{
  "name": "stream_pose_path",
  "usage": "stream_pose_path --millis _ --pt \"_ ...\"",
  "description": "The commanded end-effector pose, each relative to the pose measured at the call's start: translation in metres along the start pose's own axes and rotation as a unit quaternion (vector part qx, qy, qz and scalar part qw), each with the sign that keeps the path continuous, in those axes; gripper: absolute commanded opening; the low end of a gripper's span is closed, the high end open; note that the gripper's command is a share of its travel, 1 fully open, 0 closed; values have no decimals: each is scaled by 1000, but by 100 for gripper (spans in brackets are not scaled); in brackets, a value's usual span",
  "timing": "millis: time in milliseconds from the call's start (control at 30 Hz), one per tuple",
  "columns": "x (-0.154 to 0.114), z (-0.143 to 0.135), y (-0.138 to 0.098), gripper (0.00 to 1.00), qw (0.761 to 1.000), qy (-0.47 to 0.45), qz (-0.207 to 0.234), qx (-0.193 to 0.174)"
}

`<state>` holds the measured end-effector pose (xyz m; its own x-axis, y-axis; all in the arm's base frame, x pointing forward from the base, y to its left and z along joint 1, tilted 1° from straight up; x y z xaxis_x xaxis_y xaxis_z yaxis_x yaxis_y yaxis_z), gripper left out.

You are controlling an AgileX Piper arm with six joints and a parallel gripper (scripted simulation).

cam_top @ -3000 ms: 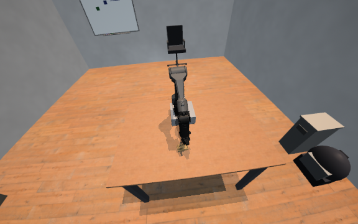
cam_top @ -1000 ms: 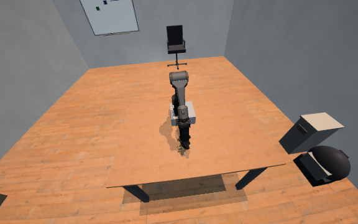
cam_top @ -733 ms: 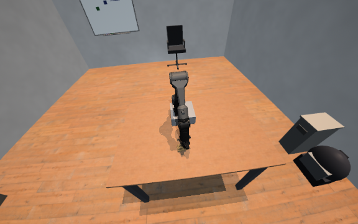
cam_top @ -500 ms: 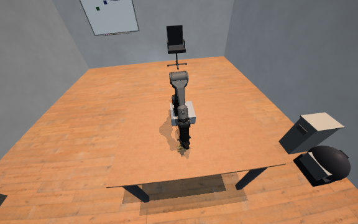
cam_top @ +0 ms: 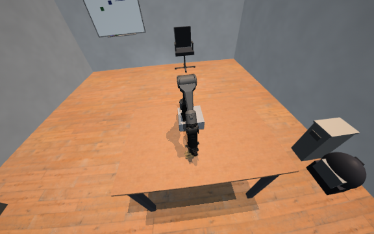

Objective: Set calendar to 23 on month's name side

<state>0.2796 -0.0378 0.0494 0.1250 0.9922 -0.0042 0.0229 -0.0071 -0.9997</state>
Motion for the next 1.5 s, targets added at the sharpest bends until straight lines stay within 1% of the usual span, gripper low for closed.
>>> stream_pose_path --millis 0,700,1467 --pt "0 1 0 35 1000 1 0 1" --pt "0 1 10 35 1000 1 0 2" --pt "0 1 10 35 1000 1 0 1"
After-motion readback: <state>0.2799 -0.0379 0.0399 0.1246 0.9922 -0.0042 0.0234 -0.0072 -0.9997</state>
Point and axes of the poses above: the point where the finger pads meet when closed, its own y axis out along the fingers, its own z axis across the jaws, x = y × z, the point moved 9 cm from there along -y, back along the fingers, and after that the axes turned 6 degrees about y, right-handed, at the moved point
